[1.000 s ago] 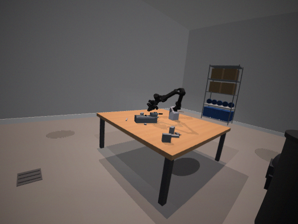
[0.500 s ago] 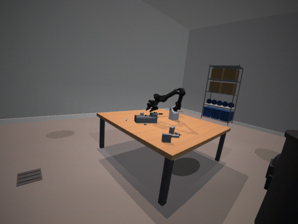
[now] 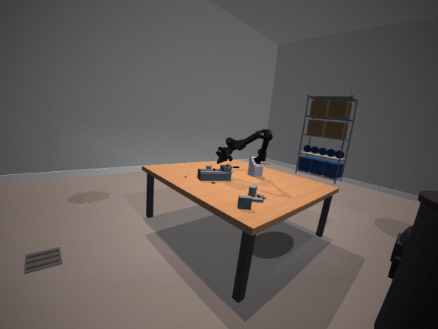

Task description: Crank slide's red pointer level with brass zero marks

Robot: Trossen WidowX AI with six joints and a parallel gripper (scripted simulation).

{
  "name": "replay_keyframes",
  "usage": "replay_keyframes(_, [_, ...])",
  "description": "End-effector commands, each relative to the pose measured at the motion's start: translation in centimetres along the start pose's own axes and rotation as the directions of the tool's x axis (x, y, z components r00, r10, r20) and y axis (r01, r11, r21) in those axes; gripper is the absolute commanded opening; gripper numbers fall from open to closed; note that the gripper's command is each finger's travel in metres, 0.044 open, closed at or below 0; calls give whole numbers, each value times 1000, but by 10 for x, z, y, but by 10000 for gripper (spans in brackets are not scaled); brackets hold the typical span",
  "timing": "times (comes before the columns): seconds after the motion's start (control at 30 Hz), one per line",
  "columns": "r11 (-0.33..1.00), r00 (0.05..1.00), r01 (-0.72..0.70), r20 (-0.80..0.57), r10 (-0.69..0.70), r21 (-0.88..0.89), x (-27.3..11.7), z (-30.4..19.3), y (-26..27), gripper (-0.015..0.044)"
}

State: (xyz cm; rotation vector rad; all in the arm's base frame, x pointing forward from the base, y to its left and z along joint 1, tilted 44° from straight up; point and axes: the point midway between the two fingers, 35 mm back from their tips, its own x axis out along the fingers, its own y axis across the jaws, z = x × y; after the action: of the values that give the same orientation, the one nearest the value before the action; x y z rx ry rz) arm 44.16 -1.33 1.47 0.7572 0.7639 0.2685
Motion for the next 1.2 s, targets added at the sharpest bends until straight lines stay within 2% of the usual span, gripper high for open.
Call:
replay_keyframes(0.0, [1000, 1000, 0, 0, 0, 0, 0, 0, 0, 0])
replay_keyframes(0.53, [1000, 1000, -1, 0, 1, 0, 0, 0, 0, 0])
replay_keyframes(1.07, [1000, 1000, -1, 0, 1, 0, 0, 0, 0, 420])
replay_keyframes(1.13, [1000, 1000, -1, 0, 1, 0, 0, 0, 0, 440])
replay_keyframes(1.17, [1000, 1000, -1, 0, 1, 0, 0, 0, 0, 414])
